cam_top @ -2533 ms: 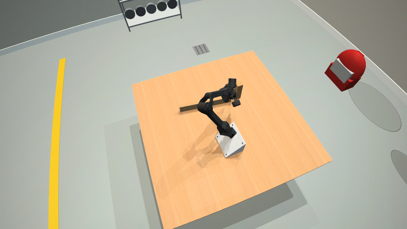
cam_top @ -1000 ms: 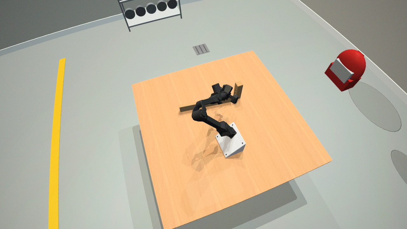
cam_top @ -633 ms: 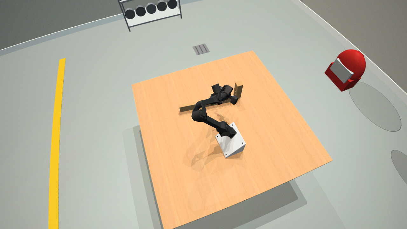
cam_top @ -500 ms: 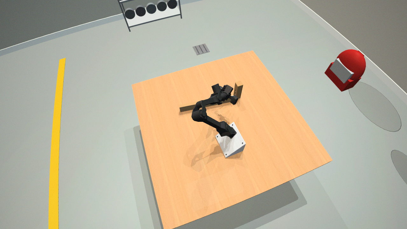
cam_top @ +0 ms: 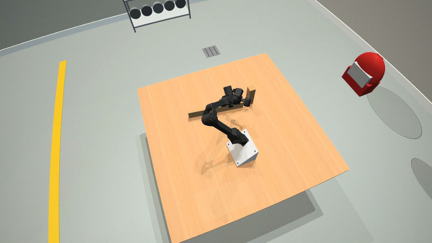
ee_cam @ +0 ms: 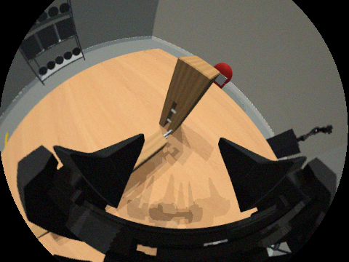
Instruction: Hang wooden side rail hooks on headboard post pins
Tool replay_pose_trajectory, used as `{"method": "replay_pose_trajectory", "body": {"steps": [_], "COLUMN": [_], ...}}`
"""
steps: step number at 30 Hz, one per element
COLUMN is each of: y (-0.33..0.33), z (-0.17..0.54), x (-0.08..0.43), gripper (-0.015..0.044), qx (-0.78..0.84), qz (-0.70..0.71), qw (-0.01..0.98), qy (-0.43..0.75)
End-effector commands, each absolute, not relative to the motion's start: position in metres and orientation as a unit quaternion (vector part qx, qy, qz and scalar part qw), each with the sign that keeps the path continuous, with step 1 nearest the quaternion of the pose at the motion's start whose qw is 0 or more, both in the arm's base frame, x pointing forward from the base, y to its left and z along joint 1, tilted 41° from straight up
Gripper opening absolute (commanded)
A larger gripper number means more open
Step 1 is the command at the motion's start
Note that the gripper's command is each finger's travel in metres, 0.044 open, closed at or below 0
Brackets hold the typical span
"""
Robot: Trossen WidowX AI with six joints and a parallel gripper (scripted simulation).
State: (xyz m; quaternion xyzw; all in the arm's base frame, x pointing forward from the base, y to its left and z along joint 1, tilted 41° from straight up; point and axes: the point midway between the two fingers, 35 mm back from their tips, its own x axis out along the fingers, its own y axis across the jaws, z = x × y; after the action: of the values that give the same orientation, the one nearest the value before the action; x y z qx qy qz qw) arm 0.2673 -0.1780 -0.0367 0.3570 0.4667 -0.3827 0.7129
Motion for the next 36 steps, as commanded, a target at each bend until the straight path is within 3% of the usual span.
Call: {"method": "replay_pose_trajectory", "body": {"steps": [1, 10, 19, 30, 36], "y": [-0.179, -0.172, -0.166, -0.164, -0.164], "z": [-0.036, -0.032, -0.014, 0.008, 0.009], "x": [0.279, 0.294, 0.307, 0.318, 0.318], "gripper": [0.0440, 0.0440, 0.0440, 0.0440, 0.0440], "qx": [0.271, 0.074, -0.095, -0.218, -0.220], "qz": [-0.271, 0.052, 0.368, 0.550, 0.553], "qw": [0.742, 0.761, 0.744, 0.718, 0.717], "qy": [0.550, 0.642, 0.550, 0.367, 0.362]}}
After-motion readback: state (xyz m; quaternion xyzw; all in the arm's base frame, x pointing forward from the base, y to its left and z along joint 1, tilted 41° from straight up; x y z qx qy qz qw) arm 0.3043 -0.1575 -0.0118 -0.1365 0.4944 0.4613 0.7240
